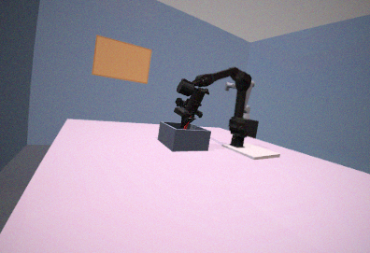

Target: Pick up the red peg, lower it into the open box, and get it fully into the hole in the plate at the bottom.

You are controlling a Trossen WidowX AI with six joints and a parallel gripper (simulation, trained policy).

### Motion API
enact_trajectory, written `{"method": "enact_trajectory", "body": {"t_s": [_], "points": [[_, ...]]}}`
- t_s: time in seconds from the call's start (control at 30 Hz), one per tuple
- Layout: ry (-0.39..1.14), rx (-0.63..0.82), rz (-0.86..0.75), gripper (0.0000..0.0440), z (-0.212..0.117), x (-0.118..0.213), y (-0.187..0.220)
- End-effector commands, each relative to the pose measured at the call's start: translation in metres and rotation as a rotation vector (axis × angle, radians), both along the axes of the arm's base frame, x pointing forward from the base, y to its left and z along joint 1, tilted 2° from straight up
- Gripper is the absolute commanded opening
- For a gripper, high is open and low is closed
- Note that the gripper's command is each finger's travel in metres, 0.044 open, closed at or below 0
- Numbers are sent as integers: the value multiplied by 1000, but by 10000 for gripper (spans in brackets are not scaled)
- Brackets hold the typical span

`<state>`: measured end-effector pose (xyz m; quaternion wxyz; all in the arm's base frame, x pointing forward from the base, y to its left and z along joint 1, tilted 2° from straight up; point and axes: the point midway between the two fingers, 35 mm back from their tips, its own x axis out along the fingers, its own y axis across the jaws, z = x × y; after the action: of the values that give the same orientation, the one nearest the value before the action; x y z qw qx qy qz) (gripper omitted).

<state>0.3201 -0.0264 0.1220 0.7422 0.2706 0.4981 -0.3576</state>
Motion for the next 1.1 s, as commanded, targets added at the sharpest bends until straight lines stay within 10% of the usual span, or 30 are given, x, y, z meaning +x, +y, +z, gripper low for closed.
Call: {"method": "enact_trajectory", "body": {"t_s": [0.0,0.17,0.4,1.07], "points": [[30,15,37,0,-13,1,-3],[58,33,89,9,-26,3,-5],[99,67,110,161,-38,5,-8],[142,128,182,190,8,37,-9]]}}
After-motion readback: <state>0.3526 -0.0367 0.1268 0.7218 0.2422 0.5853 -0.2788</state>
